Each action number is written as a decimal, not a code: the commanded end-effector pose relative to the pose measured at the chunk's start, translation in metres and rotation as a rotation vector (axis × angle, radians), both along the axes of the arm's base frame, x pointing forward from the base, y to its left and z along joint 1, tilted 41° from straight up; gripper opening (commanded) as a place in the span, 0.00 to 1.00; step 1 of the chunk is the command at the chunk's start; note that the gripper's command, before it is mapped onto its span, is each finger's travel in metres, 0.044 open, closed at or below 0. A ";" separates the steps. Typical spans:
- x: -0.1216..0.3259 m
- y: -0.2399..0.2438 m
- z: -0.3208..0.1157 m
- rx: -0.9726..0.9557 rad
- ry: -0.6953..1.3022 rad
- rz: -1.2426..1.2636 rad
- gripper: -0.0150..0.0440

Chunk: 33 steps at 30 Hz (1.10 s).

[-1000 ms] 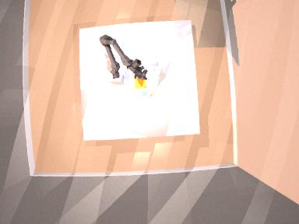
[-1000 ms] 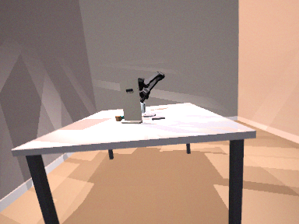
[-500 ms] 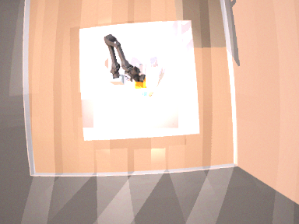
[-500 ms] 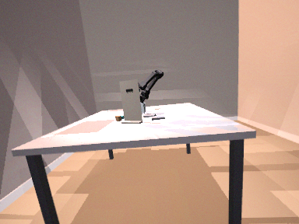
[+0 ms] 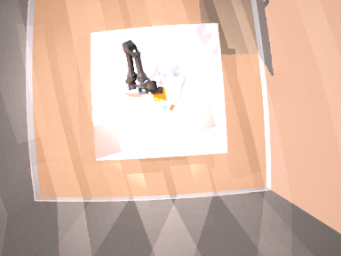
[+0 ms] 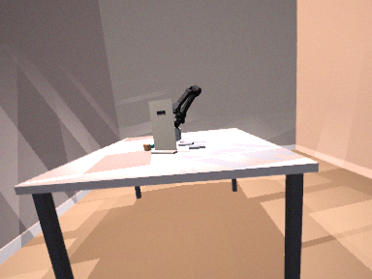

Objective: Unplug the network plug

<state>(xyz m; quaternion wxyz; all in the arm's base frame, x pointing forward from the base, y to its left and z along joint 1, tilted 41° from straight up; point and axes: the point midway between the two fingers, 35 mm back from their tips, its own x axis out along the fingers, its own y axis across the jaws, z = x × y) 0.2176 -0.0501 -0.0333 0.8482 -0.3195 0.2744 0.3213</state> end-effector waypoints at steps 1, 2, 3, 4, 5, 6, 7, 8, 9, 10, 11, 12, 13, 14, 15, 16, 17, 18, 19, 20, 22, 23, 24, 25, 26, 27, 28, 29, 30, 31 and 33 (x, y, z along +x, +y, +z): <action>-0.001 0.003 -0.002 0.005 -0.001 0.006 0.25; -0.001 0.003 -0.003 0.005 -0.001 0.006 0.25; -0.001 0.003 -0.004 0.005 0.000 0.006 0.25; 0.000 0.004 -0.004 0.004 0.000 0.006 0.25; 0.000 0.004 -0.005 0.004 0.000 0.006 0.25; 0.000 0.004 -0.006 0.004 0.000 0.006 0.25; 0.000 0.005 -0.006 0.004 0.000 0.006 0.25; 0.000 0.005 -0.007 0.004 0.001 0.006 0.25; 0.000 0.005 -0.008 0.004 0.001 0.006 0.25; 0.001 0.006 -0.008 0.004 0.001 0.006 0.25; 0.001 0.006 -0.009 0.004 0.001 0.006 0.25; 0.001 0.007 -0.009 0.004 0.001 0.006 0.25; 0.001 0.007 -0.010 0.004 0.001 0.006 0.25; 0.001 0.007 -0.011 0.004 0.002 0.007 0.25; 0.001 0.008 -0.011 0.003 0.002 0.007 0.25; 0.002 0.008 -0.012 0.003 0.002 0.007 0.25; 0.002 0.008 -0.013 0.003 0.002 0.007 0.25; 0.002 0.009 -0.013 0.003 0.002 0.007 0.25; 0.002 0.009 -0.014 0.003 0.002 0.007 0.25; 0.002 0.010 -0.014 0.003 0.002 0.007 0.25; 0.002 0.010 -0.015 0.003 0.003 0.007 0.25; 0.002 0.011 -0.016 0.003 0.003 0.007 0.25; 0.003 0.011 -0.017 0.003 0.003 0.007 0.25; 0.003 0.012 -0.017 0.003 0.003 0.007 0.25; 0.003 0.012 -0.018 0.003 0.003 0.007 0.25; 0.003 0.012 -0.018 0.003 0.003 0.007 0.25; 0.003 0.013 -0.019 0.003 0.003 0.007 0.25; 0.003 0.013 -0.019 0.003 0.003 0.007 0.25; 0.003 0.014 -0.020 0.003 0.003 0.007 0.25; 0.003 0.014 -0.021 0.003 0.003 0.007 0.25; 0.004 0.015 -0.022 0.003 0.004 0.007 0.25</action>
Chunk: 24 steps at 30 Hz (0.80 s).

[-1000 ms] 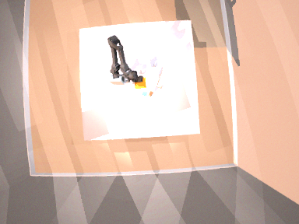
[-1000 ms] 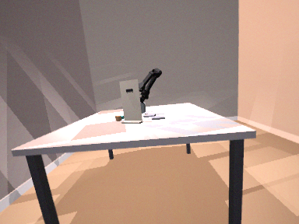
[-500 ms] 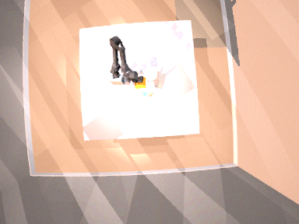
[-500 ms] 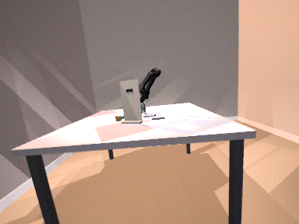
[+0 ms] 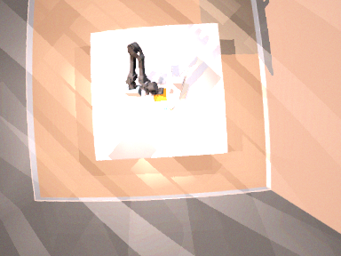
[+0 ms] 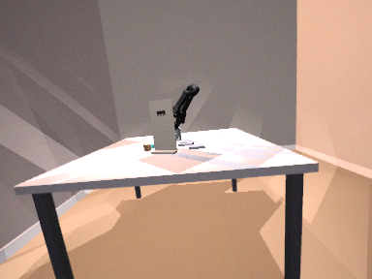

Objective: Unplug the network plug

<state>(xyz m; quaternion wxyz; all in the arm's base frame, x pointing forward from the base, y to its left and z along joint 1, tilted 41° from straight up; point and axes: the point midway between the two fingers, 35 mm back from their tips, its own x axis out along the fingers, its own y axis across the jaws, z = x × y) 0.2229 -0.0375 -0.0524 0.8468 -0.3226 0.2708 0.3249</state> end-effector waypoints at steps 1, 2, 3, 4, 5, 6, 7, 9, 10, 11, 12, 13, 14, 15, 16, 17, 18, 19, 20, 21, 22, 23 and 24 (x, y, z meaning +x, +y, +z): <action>-0.002 0.003 -0.003 0.004 0.009 -0.004 0.25; -0.002 0.003 -0.004 0.004 0.009 -0.004 0.25; -0.002 0.004 -0.004 0.004 0.009 -0.004 0.25; -0.002 0.004 -0.005 0.004 0.009 -0.004 0.25; -0.001 0.004 -0.005 0.004 0.009 -0.004 0.25; -0.001 0.005 -0.006 0.004 0.009 -0.004 0.25; -0.001 0.005 -0.006 0.004 0.009 -0.004 0.25; -0.001 0.006 -0.007 0.004 0.009 -0.004 0.25; -0.001 0.007 -0.008 0.004 0.009 -0.004 0.25; -0.001 0.007 -0.008 0.004 0.009 -0.004 0.25; -0.001 0.007 -0.009 0.005 0.009 -0.004 0.25; -0.001 0.008 -0.009 0.005 0.009 -0.004 0.25; -0.001 0.008 -0.010 0.005 0.009 -0.004 0.25; -0.001 0.009 -0.010 0.005 0.009 -0.004 0.25; -0.001 0.009 -0.010 0.005 0.009 -0.004 0.25; -0.001 0.010 -0.011 0.005 0.009 -0.004 0.25; -0.001 0.010 -0.011 0.005 0.009 -0.004 0.25; -0.001 0.011 -0.012 0.005 0.009 -0.004 0.25; -0.001 0.011 -0.012 0.005 0.009 -0.004 0.25; -0.001 0.012 -0.013 0.005 0.009 -0.005 0.25; -0.001 0.012 -0.013 0.005 0.009 -0.005 0.25; -0.001 0.012 -0.014 0.005 0.008 -0.005 0.25; -0.001 0.013 -0.014 0.005 0.008 -0.005 0.25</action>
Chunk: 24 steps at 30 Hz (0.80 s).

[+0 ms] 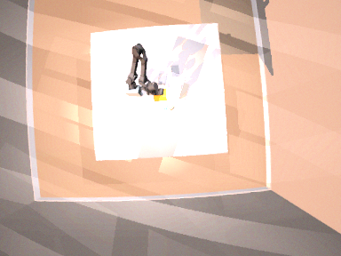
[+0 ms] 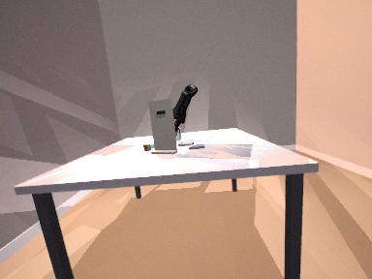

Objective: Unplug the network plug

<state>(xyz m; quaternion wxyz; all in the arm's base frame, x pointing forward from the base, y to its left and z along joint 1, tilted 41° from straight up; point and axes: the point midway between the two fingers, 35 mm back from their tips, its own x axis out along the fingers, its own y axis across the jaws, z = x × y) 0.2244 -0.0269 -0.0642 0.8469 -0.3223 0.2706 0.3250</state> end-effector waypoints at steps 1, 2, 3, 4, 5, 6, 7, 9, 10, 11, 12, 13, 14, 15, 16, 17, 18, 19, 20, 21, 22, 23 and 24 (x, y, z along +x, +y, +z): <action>-0.002 0.003 -0.002 0.004 0.008 -0.005 0.25; -0.002 0.003 -0.003 0.004 0.008 -0.005 0.25; -0.002 0.004 -0.003 0.005 0.008 -0.005 0.25; -0.002 0.004 -0.004 0.005 0.008 -0.005 0.25; -0.002 0.005 -0.004 0.005 0.008 -0.005 0.25; -0.002 0.005 -0.004 0.005 0.008 -0.005 0.25; -0.002 0.006 -0.005 0.005 0.008 -0.005 0.25; -0.002 0.006 -0.006 0.005 0.008 -0.005 0.25; -0.002 0.007 -0.006 0.005 0.007 -0.005 0.25; -0.002 0.007 -0.006 0.006 0.007 -0.005 0.25; -0.002 0.008 -0.007 0.006 0.007 -0.005 0.25; -0.002 0.008 -0.007 0.006 0.007 -0.005 0.25; -0.002 0.009 -0.007 0.006 0.007 -0.005 0.25; -0.002 0.009 -0.008 0.006 0.007 -0.005 0.25; -0.002 0.010 -0.008 0.006 0.007 -0.005 0.25; -0.002 0.010 -0.008 0.006 0.007 -0.005 0.25; -0.002 0.011 -0.009 0.007 0.006 -0.006 0.25; -0.003 0.011 -0.009 0.007 0.006 -0.006 0.25; -0.003 0.012 -0.009 0.007 0.006 -0.006 0.25; -0.003 0.012 -0.010 0.007 0.006 -0.006 0.25; -0.003 0.013 -0.010 0.007 0.006 -0.006 0.25; -0.003 0.013 -0.010 0.007 0.006 -0.006 0.25; -0.003 0.014 -0.011 0.008 0.005 -0.006 0.25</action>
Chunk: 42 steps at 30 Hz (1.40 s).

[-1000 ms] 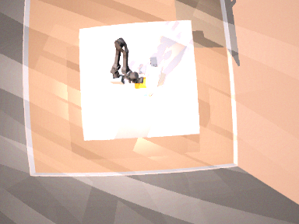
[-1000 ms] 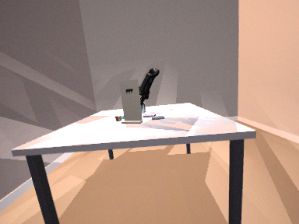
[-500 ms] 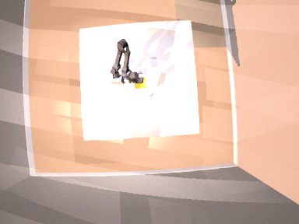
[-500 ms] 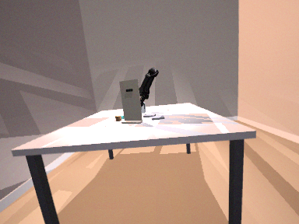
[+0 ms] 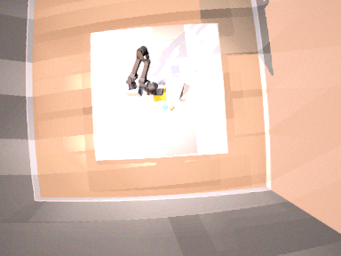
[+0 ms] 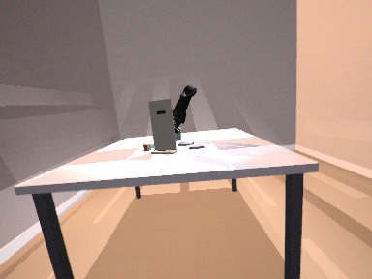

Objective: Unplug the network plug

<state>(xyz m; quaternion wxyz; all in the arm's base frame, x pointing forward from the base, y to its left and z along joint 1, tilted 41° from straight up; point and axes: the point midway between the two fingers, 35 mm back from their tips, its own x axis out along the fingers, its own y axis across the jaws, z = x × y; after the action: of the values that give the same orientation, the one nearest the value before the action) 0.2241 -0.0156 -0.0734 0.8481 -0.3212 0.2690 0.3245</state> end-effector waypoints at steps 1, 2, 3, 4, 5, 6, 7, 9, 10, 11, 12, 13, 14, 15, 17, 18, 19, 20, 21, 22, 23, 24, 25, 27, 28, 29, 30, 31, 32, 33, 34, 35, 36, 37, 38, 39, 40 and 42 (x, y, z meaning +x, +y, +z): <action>-0.003 0.003 -0.002 0.005 0.008 -0.005 0.25; -0.003 0.003 -0.002 0.005 0.008 -0.005 0.25; -0.003 0.004 -0.002 0.005 0.008 -0.005 0.25; -0.003 0.004 -0.003 0.005 0.008 -0.005 0.25; -0.003 0.005 -0.003 0.005 0.007 -0.005 0.25; -0.003 0.005 -0.003 0.006 0.007 -0.005 0.25; -0.003 0.006 -0.003 0.006 0.007 -0.005 0.25; -0.003 0.007 -0.004 0.006 0.006 -0.005 0.25; -0.003 0.007 -0.004 0.006 0.007 -0.005 0.25; -0.003 0.007 -0.004 0.006 0.007 -0.005 0.25; -0.002 0.007 -0.004 0.006 0.007 -0.005 0.25; -0.002 0.007 -0.005 0.006 0.007 -0.005 0.25; -0.002 0.007 -0.005 0.006 0.007 -0.005 0.25; -0.001 0.007 -0.005 0.006 0.007 -0.005 0.25; -0.001 0.008 -0.006 0.006 0.007 -0.005 0.25; -0.001 0.008 -0.006 0.006 0.007 -0.005 0.25; -0.001 0.009 -0.006 0.006 0.007 -0.005 0.25; 0.000 0.009 -0.007 0.006 0.007 -0.005 0.25; 0.000 0.009 -0.007 0.006 0.007 -0.005 0.25; 0.000 0.010 -0.007 0.006 0.007 -0.005 0.25; 0.000 0.010 -0.007 0.006 0.007 -0.005 0.25; 0.000 0.009 -0.006 0.005 0.003 -0.001 0.25; 0.000 0.009 -0.006 0.005 0.003 -0.001 0.25; 0.000 0.009 -0.006 0.005 0.003 -0.001 0.25; 0.000 0.009 -0.006 0.005 0.003 -0.001 0.25; 0.000 0.009 -0.006 0.005 0.003 -0.001 0.25; 0.000 0.009 -0.006 0.005 0.003 -0.001 0.30; 0.000 0.009 -0.006 0.005 0.003 -0.001 0.34; 0.000 0.009 -0.006 0.005 0.003 -0.001 0.39; 0.000 0.009 -0.006 0.005 0.003 -0.001 0.43; 0.000 0.009 -0.006 0.005 0.003 -0.001 0.48; 0.000 0.009 -0.006 0.005 0.003 -0.001 0.52; 0.000 0.009 -0.006 0.005 0.003 -0.001 0.52; 0.000 0.009 -0.006 0.005 0.003 -0.001 0.52; 0.000 0.009 -0.006 0.005 0.003 -0.001 0.52; 0.000 0.009 -0.006 0.005 0.003 -0.001 0.52; 0.000 0.009 -0.006 0.005 0.003 -0.001 0.52; 0.000 0.009 -0.006 0.004 0.003 -0.001 0.52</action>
<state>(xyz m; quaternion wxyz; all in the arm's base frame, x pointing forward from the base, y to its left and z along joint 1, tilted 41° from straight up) 0.2242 -0.0065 -0.0797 0.8488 -0.3175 0.2708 0.3248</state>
